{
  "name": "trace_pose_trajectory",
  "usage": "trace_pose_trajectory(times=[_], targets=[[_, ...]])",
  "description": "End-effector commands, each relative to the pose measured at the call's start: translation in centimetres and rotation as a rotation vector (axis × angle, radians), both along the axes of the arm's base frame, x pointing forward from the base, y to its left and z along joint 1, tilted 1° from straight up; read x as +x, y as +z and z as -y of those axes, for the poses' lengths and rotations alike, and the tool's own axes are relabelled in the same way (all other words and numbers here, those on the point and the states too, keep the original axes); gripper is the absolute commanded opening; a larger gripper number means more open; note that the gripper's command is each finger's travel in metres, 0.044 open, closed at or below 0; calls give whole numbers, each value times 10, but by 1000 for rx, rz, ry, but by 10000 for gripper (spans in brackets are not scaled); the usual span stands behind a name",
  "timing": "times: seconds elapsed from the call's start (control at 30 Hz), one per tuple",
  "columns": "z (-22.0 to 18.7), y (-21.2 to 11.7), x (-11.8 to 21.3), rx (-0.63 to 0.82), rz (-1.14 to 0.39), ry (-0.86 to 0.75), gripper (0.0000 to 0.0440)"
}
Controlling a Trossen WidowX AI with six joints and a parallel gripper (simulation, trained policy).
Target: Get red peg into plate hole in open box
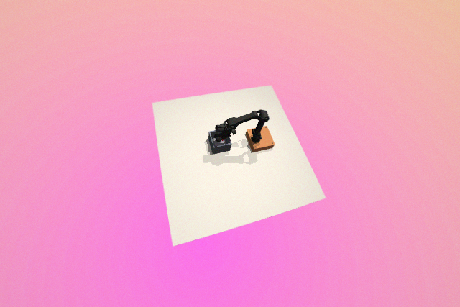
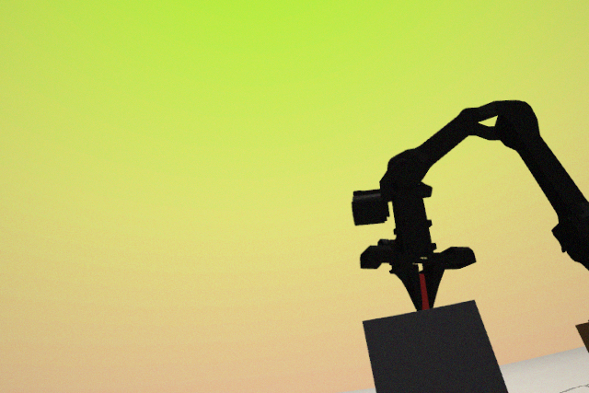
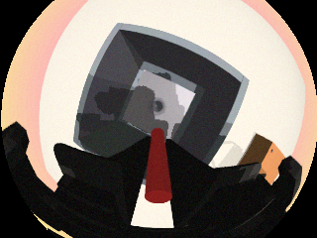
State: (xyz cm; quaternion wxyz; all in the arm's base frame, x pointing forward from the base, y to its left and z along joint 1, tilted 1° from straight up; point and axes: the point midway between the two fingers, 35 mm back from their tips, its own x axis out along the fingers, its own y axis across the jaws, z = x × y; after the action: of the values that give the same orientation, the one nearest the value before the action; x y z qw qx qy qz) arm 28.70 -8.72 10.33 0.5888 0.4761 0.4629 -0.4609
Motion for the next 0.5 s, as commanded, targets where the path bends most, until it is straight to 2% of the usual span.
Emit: trace_pose_trajectory(times=[0.0, 0.47], targets=[[4, -10, 1, 10, -8, 2, 0], [19, -37, 9, 23, -9, 23, 0]])
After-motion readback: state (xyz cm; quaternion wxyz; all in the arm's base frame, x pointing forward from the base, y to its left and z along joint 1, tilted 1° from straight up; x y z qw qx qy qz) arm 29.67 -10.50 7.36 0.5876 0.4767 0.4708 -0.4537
